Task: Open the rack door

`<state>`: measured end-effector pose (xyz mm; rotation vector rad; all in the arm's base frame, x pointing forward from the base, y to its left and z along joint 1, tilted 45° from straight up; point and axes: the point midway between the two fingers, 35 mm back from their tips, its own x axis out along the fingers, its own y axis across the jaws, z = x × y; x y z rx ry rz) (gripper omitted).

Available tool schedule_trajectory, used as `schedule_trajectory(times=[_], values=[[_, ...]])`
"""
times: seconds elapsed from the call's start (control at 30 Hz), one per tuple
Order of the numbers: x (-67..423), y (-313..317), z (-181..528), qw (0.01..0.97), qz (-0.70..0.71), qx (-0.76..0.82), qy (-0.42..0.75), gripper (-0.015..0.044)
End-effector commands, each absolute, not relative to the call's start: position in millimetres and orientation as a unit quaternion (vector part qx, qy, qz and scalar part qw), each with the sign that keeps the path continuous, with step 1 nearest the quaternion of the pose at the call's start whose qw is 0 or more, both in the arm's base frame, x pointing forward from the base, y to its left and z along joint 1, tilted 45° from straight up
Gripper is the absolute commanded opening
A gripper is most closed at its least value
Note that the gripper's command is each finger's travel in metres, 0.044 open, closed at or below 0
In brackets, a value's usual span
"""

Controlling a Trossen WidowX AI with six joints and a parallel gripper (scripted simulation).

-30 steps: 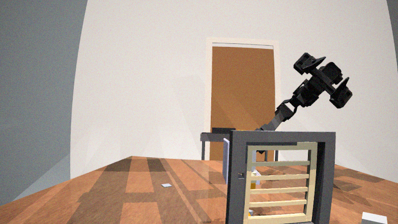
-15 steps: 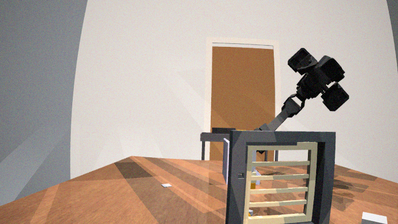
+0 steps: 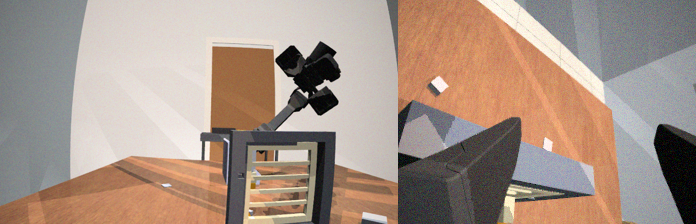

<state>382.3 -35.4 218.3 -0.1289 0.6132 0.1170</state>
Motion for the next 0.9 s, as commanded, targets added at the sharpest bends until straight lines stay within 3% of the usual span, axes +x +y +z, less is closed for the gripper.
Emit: schedule_trajectory(times=[0.0, 0.87], values=[[386, -40, 203, 0.933, 0.079, -0.062, 0.345, 0.0298], [381, -69, 121, 0.811, 0.209, 0.031, 0.545, 0.0298]])
